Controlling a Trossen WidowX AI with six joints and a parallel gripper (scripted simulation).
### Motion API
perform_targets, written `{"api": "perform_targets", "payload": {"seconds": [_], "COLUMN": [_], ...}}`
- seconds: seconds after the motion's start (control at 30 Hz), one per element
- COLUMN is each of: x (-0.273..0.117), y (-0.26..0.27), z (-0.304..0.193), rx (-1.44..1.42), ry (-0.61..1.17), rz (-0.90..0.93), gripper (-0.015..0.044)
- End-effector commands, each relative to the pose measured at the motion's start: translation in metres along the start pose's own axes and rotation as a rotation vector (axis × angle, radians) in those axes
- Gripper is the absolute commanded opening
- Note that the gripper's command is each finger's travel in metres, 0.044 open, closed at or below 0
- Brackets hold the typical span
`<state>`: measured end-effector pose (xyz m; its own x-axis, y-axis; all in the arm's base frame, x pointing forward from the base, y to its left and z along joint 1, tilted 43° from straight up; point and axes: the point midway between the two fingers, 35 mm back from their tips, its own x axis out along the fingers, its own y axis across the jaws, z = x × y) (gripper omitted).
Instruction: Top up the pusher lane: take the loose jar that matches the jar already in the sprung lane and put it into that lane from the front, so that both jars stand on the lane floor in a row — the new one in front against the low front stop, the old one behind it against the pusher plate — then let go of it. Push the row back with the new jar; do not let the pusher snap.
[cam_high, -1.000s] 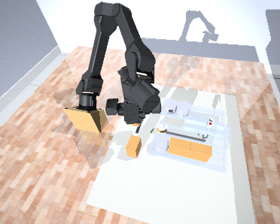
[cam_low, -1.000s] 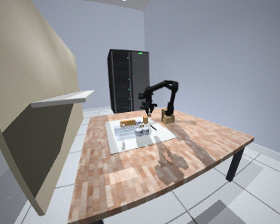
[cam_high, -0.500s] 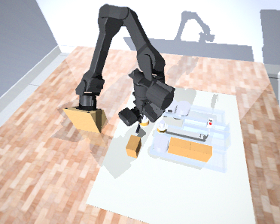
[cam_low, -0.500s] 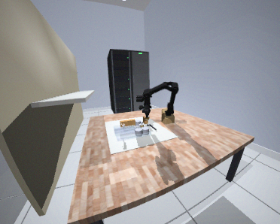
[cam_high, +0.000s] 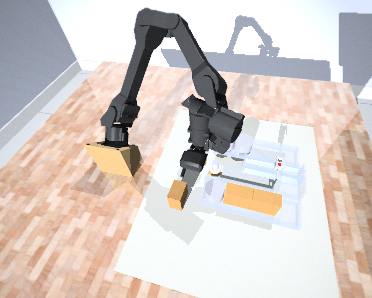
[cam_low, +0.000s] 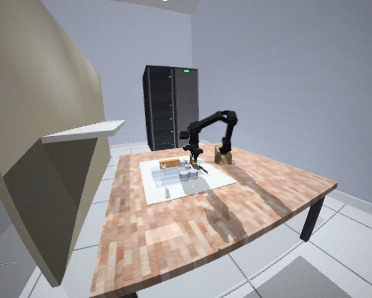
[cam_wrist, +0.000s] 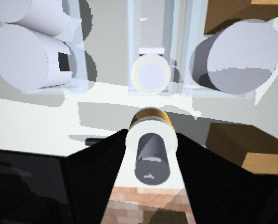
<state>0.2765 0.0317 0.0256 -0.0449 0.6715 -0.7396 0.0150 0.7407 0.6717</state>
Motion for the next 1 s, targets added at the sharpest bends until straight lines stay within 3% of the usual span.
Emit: {"api": "perform_targets", "payload": {"seconds": [0.0,0.33,0.97], "x": [0.001,0.024,0.025], "y": [0.002,0.002,0.002], "z": [0.003,0.004,0.008], "rx": [-0.039,-0.039,-0.039], "ry": [-0.003,-0.003,-0.003], "rz": [0.005,0.006,0.006], "gripper": [0.0000,0.0000,0.0000]}}
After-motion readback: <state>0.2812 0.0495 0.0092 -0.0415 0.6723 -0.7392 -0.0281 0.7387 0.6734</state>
